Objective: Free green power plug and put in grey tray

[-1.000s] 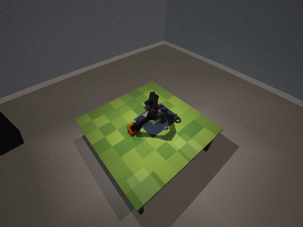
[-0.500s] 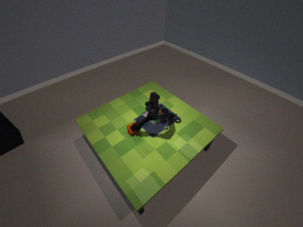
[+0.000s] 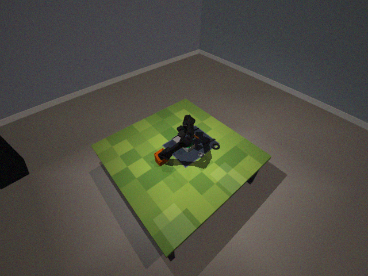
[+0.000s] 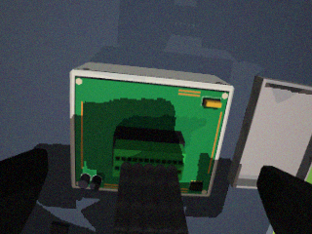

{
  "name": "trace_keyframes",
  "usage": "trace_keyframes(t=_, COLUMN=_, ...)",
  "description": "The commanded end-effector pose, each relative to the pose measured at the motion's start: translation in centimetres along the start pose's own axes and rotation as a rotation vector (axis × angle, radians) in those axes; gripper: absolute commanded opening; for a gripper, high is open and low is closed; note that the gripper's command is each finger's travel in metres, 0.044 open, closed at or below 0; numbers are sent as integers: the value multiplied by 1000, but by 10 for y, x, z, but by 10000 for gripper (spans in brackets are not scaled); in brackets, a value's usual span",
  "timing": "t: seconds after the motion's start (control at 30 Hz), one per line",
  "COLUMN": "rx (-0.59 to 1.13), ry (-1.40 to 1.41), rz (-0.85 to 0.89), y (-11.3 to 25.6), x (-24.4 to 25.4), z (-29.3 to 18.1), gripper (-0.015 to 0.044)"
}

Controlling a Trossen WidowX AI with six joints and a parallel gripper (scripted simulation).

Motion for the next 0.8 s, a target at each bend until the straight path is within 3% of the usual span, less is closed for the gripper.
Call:
trace_keyframes(t=0.0, rx=6, ry=-1, rz=2, y=-2, x=0, z=-17, gripper=430)
trace_keyframes(t=0.77, rx=7, ry=-2, rz=3, y=-20, x=0, z=-31, gripper=430)
Point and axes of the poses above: the point midway between the two fingers, 35 mm back from their tips, its own y axis back along the fingers, its own x axis across the jaws, z = x × y, the point moved 6 cm from there along y, back along the fingers, and after that the axes turned 1 degree about -y, right-handed, at the moved point
